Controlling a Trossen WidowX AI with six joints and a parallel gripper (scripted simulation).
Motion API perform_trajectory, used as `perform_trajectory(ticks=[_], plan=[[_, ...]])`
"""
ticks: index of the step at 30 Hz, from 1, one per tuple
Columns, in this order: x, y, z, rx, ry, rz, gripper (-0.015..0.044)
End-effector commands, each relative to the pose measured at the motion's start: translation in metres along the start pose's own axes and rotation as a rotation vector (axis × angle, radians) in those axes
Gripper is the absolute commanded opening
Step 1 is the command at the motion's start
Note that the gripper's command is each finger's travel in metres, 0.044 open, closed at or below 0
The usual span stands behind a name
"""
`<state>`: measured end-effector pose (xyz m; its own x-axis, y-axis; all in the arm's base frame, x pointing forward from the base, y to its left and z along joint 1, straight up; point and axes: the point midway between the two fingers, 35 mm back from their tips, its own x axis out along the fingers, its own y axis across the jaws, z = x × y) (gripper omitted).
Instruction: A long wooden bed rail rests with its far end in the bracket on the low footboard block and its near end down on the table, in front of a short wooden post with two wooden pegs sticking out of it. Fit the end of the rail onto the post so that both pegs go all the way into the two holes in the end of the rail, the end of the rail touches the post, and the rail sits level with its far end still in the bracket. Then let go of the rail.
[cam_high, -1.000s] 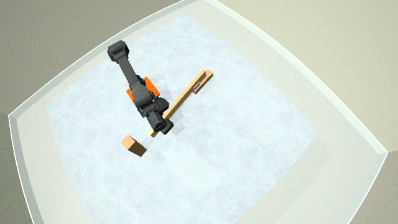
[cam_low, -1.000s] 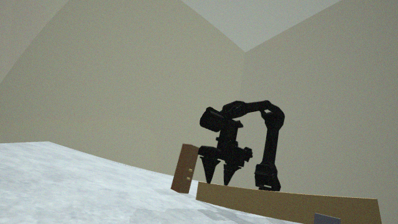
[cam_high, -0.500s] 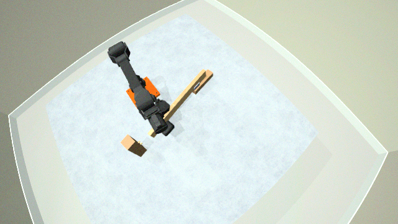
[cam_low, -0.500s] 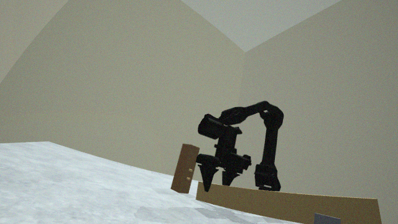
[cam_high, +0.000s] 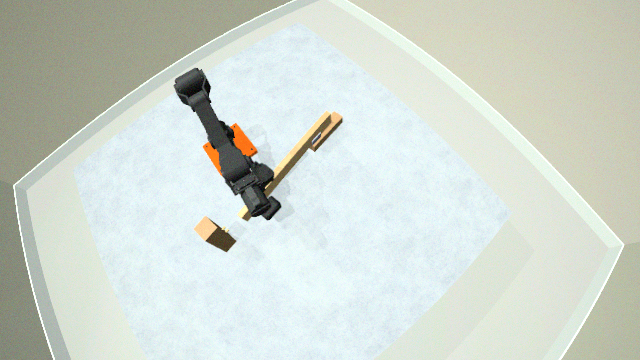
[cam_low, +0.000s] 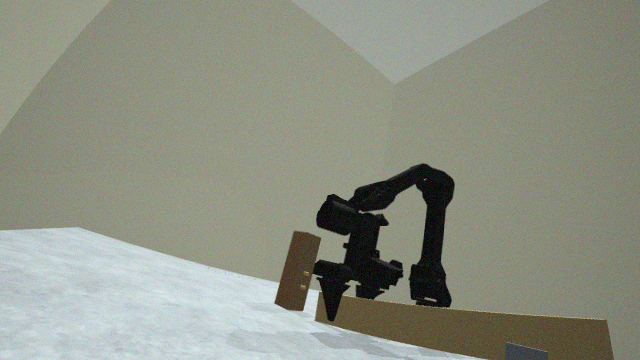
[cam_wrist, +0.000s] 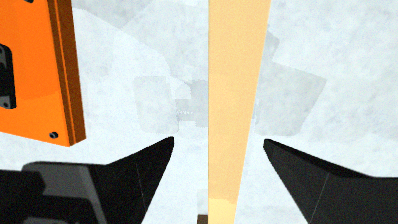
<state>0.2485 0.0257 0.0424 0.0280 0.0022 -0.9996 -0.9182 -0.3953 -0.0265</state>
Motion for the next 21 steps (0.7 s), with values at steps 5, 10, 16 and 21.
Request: perform_trajectory(ticks=[5, 10, 16, 21], plan=[[0.0029, 0.0003, 0.001, -0.006, -0.006, 0.001, 0.0282], [0.0029, 0.0003, 0.001, -0.006, -0.006, 0.001, 0.0151], [0.0029, 0.0003, 0.001, -0.006, -0.006, 0.001, 0.0053], [0.0029, 0.0003, 0.001, -0.006, -0.006, 0.001, 0.0019]])
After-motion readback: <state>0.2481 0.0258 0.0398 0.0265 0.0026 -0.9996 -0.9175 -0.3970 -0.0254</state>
